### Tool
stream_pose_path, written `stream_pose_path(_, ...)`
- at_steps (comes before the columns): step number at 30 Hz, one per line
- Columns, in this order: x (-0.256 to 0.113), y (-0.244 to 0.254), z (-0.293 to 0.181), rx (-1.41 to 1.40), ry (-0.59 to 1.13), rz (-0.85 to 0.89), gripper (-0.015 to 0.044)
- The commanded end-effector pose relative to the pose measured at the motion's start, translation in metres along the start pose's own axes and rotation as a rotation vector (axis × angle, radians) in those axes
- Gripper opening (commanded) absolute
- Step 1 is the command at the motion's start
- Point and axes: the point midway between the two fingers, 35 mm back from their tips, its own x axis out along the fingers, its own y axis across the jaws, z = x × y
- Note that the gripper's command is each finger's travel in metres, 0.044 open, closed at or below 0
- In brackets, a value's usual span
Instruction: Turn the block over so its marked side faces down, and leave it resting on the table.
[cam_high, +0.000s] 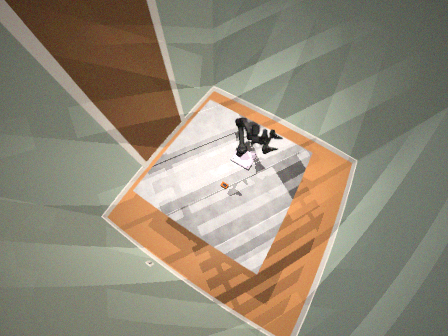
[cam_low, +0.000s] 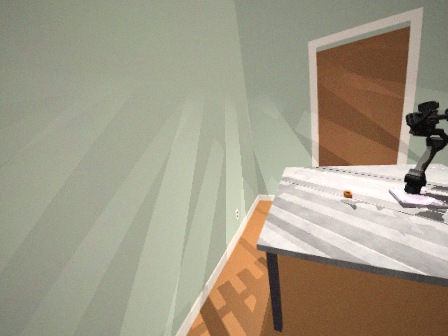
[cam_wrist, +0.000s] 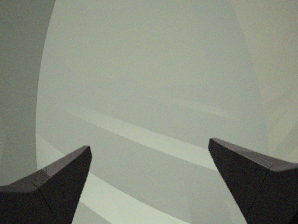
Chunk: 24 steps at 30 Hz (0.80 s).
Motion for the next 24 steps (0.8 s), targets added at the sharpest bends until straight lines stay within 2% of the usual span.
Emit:
stream_pose_path(1, 0.006, -0.073, -0.029, 0.047, 0.12, -0.236, 0.044)
stream_pose_path(6, -0.009, -0.15, -0.067, 0.106, 0.265, -0.487, 0.044)
stream_pose_path(11, -0.043, -0.218, -0.109, 0.198, 0.429, -0.733, 0.044)
stream_pose_path(18, -0.12, -0.289, -0.167, 0.348, 0.683, -1.061, 0.044)
stream_pose_path(24, -0.203, -0.319, -0.209, 0.507, 0.925, -1.306, 0.044)
